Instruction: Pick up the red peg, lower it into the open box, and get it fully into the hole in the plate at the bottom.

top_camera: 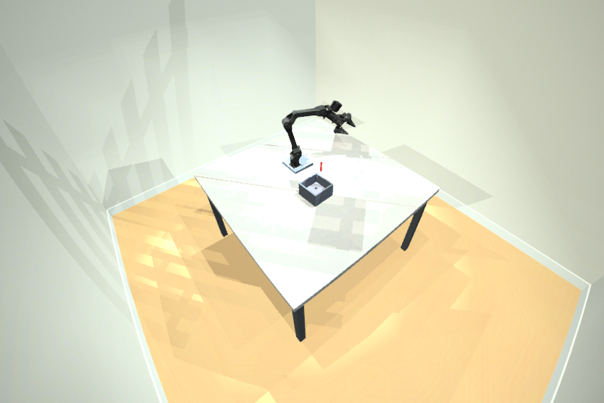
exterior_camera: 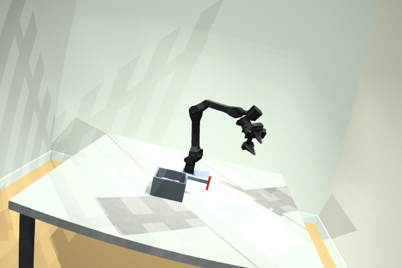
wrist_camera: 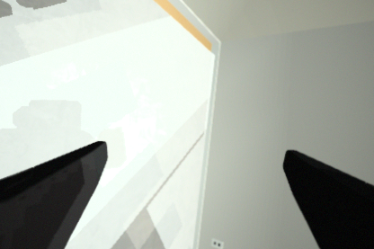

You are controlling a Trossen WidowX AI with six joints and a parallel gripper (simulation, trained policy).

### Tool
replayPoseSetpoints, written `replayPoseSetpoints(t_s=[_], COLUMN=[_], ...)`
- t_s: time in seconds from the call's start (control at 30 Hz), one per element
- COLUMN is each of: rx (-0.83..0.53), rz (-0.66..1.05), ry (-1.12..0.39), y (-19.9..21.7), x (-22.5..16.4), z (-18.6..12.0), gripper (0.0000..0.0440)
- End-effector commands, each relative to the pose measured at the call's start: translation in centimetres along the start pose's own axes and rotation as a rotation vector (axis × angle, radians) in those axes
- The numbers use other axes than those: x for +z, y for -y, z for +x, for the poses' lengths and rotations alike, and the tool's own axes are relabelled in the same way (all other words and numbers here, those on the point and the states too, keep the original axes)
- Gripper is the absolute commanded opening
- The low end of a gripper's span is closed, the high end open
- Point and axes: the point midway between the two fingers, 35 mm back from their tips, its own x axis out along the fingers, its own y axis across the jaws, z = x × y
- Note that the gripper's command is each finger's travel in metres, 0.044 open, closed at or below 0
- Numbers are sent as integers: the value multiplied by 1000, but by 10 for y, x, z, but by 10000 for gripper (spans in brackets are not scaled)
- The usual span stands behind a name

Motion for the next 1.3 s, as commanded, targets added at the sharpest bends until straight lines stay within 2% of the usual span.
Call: replayPoseSetpoints(t_s=[0.0,0.53,1.27], rx=[17,143,237], rz=[126,653,1323], ry=[-7,-159,-541], y=[-2,-43,-119], x=[-11,-63,-127], z=[-2,4,-4], gripper=[440,440,440])
